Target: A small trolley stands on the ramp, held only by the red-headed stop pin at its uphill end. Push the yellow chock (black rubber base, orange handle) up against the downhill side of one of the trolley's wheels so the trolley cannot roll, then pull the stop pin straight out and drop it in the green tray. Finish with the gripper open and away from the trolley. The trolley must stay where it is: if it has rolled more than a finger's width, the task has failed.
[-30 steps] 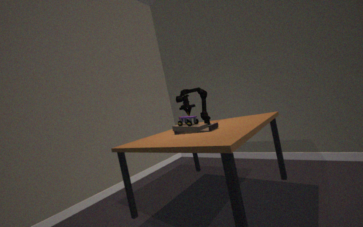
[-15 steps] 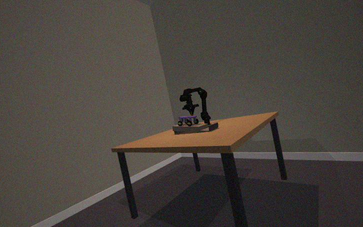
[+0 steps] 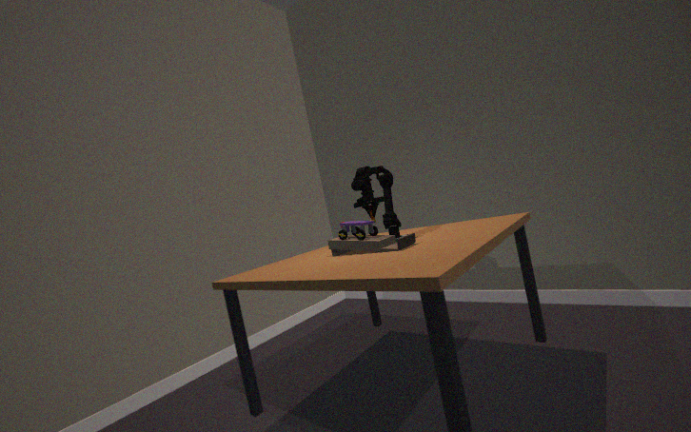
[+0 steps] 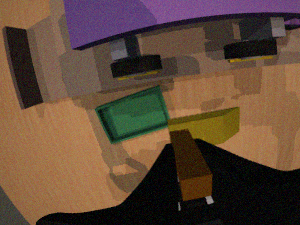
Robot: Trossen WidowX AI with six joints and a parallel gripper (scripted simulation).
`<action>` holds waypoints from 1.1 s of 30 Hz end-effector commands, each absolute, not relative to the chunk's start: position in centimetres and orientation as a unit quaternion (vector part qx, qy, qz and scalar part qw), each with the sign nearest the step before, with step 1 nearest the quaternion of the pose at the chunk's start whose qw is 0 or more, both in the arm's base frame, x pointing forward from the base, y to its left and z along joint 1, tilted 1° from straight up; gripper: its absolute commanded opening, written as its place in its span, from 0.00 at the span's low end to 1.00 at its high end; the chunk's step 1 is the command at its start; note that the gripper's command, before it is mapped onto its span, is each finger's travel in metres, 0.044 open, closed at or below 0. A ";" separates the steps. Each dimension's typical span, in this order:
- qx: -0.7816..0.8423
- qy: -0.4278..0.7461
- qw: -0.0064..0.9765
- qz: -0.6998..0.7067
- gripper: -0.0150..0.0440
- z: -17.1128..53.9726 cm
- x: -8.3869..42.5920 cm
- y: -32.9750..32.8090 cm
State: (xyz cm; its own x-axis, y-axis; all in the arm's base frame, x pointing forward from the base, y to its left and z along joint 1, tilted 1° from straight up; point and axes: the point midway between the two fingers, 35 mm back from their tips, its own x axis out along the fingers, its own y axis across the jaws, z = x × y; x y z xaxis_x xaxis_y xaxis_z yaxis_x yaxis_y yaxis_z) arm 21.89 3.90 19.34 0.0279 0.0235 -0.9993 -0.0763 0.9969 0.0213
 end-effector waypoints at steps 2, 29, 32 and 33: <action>-0.018 0.696 0.717 0.033 0.25 19.3 22.2 5.5; -0.014 0.696 0.717 0.037 0.25 19.4 23.6 16.8; -0.015 0.696 0.717 0.036 0.25 19.3 23.8 17.5; -0.018 0.696 0.717 0.032 0.25 19.3 23.8 17.6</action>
State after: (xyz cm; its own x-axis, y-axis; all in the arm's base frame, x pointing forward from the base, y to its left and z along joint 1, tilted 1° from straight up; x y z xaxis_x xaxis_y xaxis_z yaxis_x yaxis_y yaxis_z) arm 23.49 17.11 19.38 0.0265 0.0367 -0.9990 -0.0792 0.9963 0.0345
